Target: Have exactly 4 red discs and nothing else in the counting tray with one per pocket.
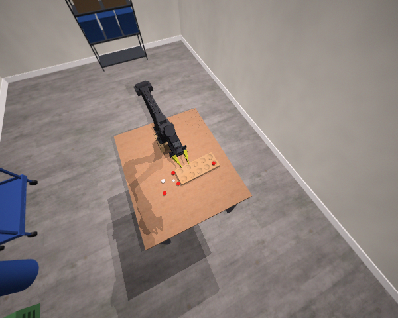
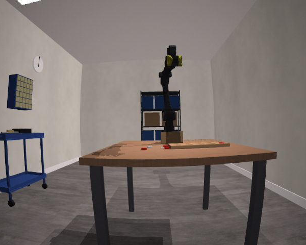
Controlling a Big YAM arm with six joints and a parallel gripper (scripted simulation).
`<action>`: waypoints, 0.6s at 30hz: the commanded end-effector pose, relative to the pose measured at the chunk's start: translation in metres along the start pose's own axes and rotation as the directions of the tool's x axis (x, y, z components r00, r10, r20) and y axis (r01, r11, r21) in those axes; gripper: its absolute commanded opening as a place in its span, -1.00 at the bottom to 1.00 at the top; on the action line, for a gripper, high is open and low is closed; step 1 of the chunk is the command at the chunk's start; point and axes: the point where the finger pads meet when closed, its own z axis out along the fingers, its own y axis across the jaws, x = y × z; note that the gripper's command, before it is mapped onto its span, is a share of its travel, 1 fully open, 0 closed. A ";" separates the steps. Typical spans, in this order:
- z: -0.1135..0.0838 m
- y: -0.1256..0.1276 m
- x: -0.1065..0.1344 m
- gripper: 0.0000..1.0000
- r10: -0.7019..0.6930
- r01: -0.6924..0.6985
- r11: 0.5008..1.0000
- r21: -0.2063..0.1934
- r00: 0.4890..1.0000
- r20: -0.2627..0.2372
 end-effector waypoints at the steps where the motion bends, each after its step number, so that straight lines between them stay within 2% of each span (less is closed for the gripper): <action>1: 0.028 -0.027 0.007 -0.11 -0.005 0.009 0.999 0.048 0.996 -0.089; 2: 0.028 -0.027 0.007 -0.11 -0.005 0.009 0.999 0.048 0.996 -0.089; 3: 0.045 -0.048 0.042 -0.11 0.010 0.006 0.997 0.080 0.980 -0.198; 6: 0.045 -0.048 0.042 -0.11 0.010 0.006 0.997 0.080 0.980 -0.198; 7: 0.059 -0.069 0.078 -0.11 0.030 0.003 0.994 0.109 0.953 -0.301; 8: 0.059 -0.069 0.078 -0.11 0.030 0.003 0.994 0.109 0.953 -0.301; 9: 0.068 -0.088 0.113 -0.11 0.055 -0.001 0.991 0.135 0.916 -0.397; 11: 0.068 -0.088 0.113 -0.11 0.055 -0.001 0.991 0.135 0.916 -0.397; 12: 0.073 -0.107 0.146 -0.11 0.081 -0.004 0.987 0.159 0.872 -0.483; 13: 0.073 -0.107 0.146 -0.11 0.081 -0.004 0.987 0.159 0.872 -0.483; 14: 0.076 -0.123 0.178 -0.11 0.109 -0.008 0.984 0.180 0.821 -0.560; 15: 0.076 -0.123 0.178 -0.11 0.109 -0.008 0.984 0.180 0.821 -0.560; 16: 0.076 -0.138 0.207 -0.11 0.137 -0.012 0.980 0.200 0.767 -0.627; 17: 0.076 -0.138 0.207 -0.11 0.137 -0.012 0.980 0.200 0.767 -0.627; 18: 0.074 -0.151 0.235 -0.11 0.164 -0.017 0.976 0.217 0.710 -0.685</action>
